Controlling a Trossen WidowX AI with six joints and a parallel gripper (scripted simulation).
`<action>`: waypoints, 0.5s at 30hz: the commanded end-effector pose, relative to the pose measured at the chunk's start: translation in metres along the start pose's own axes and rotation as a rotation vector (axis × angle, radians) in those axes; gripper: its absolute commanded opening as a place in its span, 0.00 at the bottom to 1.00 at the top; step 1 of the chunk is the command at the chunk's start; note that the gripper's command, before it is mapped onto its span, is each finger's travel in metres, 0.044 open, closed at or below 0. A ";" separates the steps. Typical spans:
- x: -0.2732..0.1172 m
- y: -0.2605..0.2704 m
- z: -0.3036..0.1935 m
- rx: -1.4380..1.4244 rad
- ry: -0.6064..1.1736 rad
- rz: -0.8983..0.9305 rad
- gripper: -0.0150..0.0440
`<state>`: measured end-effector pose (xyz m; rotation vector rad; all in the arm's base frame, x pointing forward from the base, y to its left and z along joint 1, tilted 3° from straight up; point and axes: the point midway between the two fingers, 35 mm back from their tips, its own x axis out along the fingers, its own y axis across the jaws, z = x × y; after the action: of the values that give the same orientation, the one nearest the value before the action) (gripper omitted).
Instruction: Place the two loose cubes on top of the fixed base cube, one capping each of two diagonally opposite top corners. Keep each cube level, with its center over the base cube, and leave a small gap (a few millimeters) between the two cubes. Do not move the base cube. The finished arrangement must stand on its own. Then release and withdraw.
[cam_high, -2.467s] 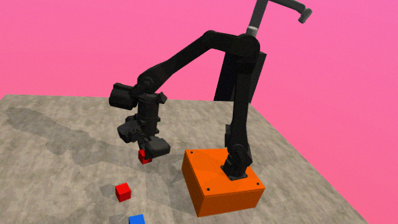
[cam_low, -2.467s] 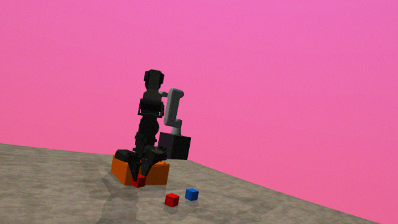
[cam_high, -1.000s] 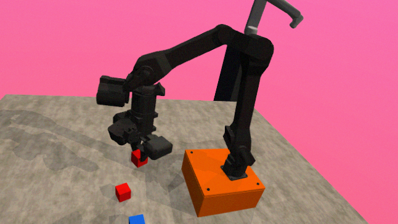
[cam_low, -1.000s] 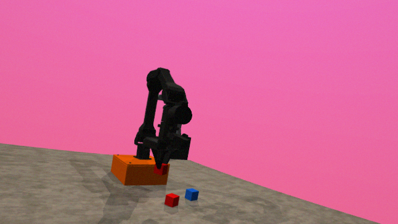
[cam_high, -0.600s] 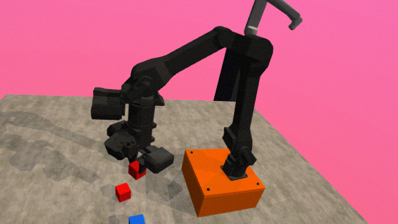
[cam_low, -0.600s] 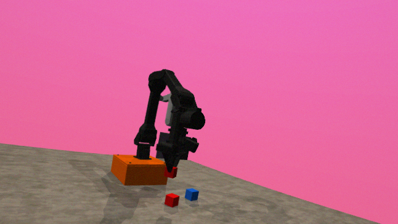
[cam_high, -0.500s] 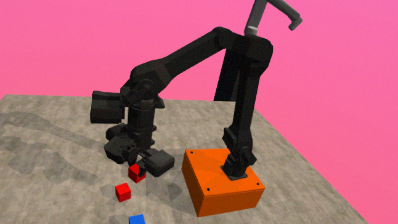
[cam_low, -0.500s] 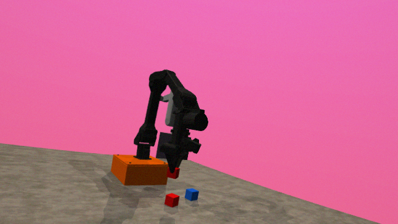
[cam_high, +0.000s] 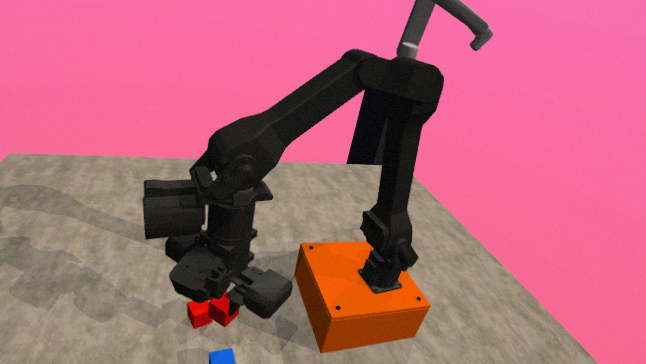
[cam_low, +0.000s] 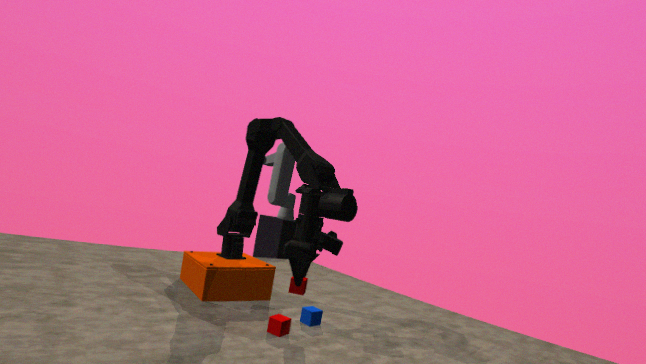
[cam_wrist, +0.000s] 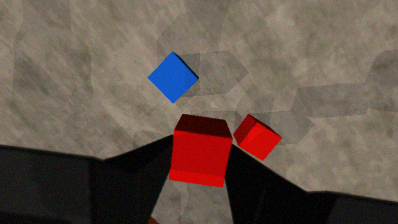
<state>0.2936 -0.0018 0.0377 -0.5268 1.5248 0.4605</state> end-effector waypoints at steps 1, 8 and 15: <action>0.006 0.011 0.006 -0.023 0.005 0.011 0.43; 0.010 0.029 0.019 -0.078 0.005 0.012 0.43; 0.011 0.031 0.020 -0.084 0.005 0.012 0.43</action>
<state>0.2926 0.0331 0.0275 -0.5915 1.5139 0.5328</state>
